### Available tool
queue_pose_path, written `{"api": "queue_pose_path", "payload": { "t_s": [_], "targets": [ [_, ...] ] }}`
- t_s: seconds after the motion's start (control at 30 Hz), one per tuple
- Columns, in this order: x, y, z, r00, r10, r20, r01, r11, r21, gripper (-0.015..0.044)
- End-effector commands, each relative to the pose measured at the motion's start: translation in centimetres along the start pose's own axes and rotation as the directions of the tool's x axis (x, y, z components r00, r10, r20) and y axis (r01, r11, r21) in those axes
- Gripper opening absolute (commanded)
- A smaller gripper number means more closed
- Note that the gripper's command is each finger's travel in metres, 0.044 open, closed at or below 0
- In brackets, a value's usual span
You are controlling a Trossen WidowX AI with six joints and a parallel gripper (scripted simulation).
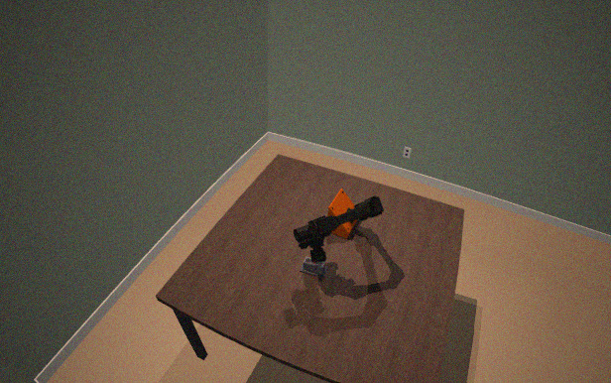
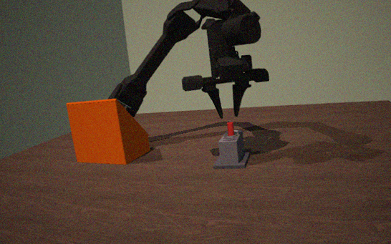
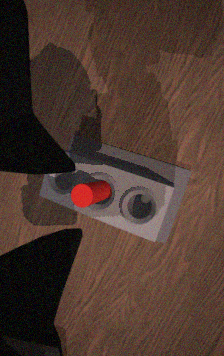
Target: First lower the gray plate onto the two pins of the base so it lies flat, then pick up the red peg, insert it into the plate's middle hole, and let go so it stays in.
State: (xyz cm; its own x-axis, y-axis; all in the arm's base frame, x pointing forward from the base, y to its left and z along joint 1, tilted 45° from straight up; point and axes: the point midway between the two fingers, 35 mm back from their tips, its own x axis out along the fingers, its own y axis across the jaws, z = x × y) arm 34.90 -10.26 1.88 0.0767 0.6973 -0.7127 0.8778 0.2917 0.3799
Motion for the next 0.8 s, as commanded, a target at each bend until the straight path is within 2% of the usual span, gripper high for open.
{"api": "queue_pose_path", "payload": {
  "t_s": [0.0,0.77],
  "targets": [
    [-0.4,0.0,0.0,1.000,0.003,0.002,-0.003,1.000,-0.004,0.0150],
    [-1.8,-0.1,-0.4,1.000,0.002,0.002,-0.002,1.000,-0.004,0.0150]
  ]
}}
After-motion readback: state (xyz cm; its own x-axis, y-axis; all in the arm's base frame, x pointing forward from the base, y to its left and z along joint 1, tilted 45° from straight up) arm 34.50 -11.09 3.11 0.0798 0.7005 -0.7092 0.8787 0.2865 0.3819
